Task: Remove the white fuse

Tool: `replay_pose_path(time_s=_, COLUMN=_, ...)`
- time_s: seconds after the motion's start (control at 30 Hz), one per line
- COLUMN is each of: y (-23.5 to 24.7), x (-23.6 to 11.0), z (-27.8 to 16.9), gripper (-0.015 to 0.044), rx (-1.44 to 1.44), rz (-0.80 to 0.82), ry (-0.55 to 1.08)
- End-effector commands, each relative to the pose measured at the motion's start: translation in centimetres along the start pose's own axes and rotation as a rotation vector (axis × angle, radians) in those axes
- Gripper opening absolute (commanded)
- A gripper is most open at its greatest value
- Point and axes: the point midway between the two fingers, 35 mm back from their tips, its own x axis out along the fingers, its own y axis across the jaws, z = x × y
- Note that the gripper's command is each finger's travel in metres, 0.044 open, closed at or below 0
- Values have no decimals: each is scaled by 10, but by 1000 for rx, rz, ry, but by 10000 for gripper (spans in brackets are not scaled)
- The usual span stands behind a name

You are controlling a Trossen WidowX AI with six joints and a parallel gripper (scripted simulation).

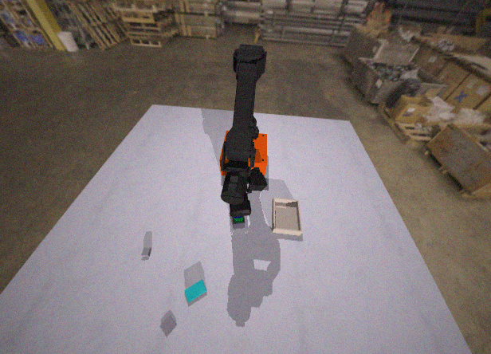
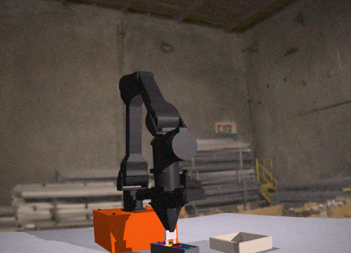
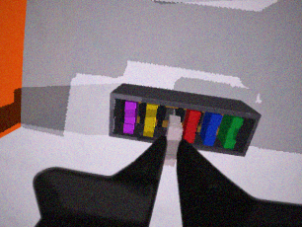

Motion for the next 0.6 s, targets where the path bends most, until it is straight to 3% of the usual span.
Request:
replay_pose_path(time_s=0.0, y=0, x=-3, z=-1, gripper=0, rx=-5, rz=-1, ry=4)
replay_pose_path(time_s=0.57, y=0, x=-25, z=-1, gripper=0, rx=-5, rz=-1, ry=4)
